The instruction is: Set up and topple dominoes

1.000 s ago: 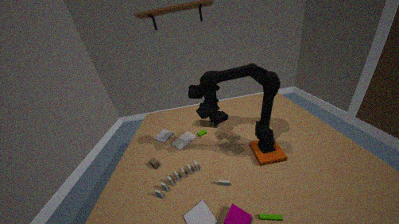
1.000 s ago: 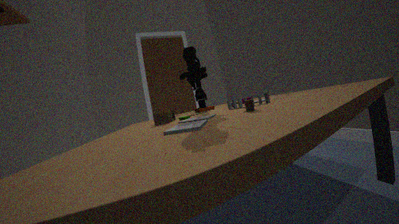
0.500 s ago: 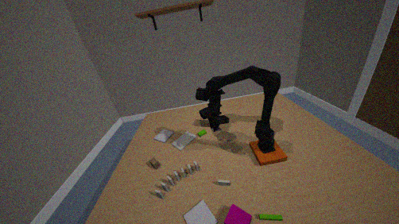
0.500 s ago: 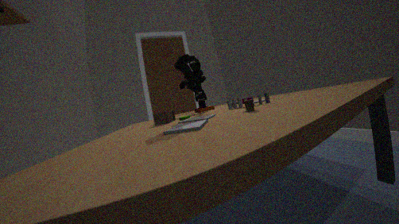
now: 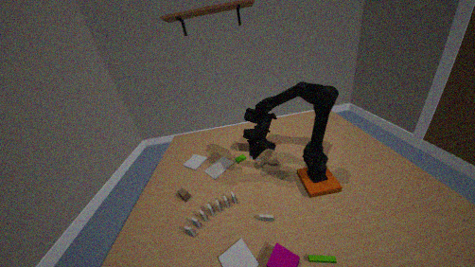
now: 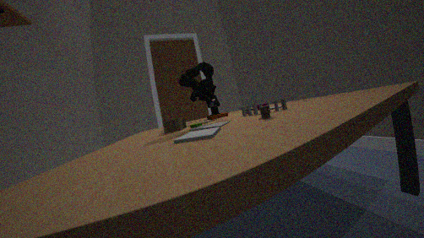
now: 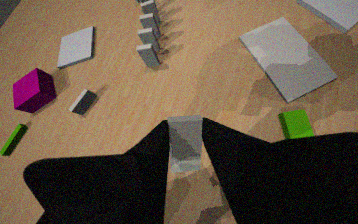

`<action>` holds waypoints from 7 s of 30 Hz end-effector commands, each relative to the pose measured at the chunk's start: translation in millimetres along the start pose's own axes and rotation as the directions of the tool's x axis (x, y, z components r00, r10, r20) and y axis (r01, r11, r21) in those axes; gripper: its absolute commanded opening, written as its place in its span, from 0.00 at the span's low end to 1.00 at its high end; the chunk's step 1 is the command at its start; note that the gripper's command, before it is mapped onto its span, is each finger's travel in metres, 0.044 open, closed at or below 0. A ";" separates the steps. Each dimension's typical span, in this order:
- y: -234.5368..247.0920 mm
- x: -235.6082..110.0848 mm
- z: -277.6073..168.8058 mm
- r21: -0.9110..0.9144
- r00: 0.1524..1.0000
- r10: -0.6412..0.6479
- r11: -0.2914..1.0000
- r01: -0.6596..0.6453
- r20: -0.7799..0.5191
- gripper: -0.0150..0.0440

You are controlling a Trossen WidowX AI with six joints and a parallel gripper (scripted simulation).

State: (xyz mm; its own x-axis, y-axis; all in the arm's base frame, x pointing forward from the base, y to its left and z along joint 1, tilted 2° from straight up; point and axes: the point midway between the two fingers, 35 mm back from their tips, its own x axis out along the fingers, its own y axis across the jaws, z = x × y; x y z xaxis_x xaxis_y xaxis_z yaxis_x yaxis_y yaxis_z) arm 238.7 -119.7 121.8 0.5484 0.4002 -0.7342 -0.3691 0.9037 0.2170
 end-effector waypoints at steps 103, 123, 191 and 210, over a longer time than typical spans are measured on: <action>-24.9 39.7 -79.2 -0.083 0.671 -0.076 0.976 0.202 0.738 0.44; -11.9 52.0 -87.7 -0.099 0.663 -0.075 0.970 0.221 0.745 0.44; -60.2 55.4 6.7 0.050 0.958 -0.267 0.961 0.274 -0.109 1.00; -5.6 12.2 -4.2 -0.068 0.809 -0.227 0.972 0.227 -0.542 1.00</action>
State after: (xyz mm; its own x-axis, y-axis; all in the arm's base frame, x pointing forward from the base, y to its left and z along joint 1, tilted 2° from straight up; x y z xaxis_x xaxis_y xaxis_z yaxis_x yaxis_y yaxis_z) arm 277.3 -138.9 54.4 0.4543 0.1798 -0.8725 -0.1554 0.9804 0.1212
